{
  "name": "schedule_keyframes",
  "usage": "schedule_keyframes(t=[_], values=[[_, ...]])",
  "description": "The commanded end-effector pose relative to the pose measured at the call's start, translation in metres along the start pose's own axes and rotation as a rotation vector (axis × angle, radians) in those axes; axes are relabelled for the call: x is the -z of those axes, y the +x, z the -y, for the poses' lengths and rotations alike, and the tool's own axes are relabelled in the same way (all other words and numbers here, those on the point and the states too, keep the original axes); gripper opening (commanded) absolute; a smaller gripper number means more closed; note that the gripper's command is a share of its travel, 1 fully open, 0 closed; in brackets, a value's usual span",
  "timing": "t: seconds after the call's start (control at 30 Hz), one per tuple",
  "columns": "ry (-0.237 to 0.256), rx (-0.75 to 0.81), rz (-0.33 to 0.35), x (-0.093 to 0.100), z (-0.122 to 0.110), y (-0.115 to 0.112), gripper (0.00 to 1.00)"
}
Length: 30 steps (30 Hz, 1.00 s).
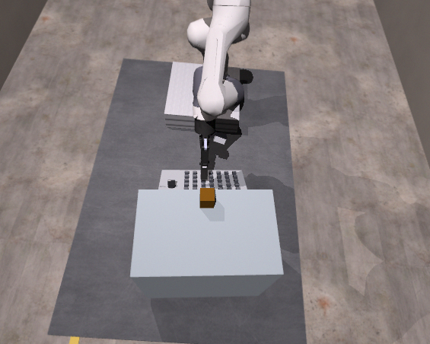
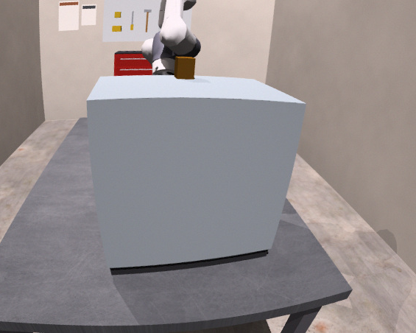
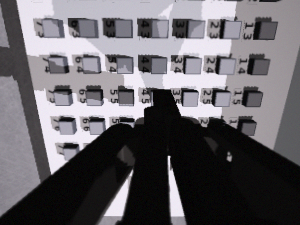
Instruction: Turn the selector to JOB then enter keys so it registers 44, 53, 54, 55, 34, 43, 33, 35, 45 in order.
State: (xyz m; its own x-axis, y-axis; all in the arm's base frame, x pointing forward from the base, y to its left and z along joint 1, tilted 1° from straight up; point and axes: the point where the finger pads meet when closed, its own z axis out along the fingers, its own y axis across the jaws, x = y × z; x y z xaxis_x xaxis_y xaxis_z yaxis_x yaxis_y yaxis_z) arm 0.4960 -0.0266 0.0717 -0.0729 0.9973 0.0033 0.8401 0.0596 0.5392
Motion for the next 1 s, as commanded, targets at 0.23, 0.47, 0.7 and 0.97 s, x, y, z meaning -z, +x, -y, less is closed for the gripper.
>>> schedule_keyframes(t=[0.23,0.47,0.7,0.97], values=[[0.009,-0.021,0.003,0.006,0.002,-0.002,0.1],[0.009,-0.021,0.003,0.006,0.005,0.002,0.1],[0.009,-0.021,0.003,0.006,0.027,0.025,0.1],[0.009,-0.021,0.003,0.006,0.035,0.032,0.1]])
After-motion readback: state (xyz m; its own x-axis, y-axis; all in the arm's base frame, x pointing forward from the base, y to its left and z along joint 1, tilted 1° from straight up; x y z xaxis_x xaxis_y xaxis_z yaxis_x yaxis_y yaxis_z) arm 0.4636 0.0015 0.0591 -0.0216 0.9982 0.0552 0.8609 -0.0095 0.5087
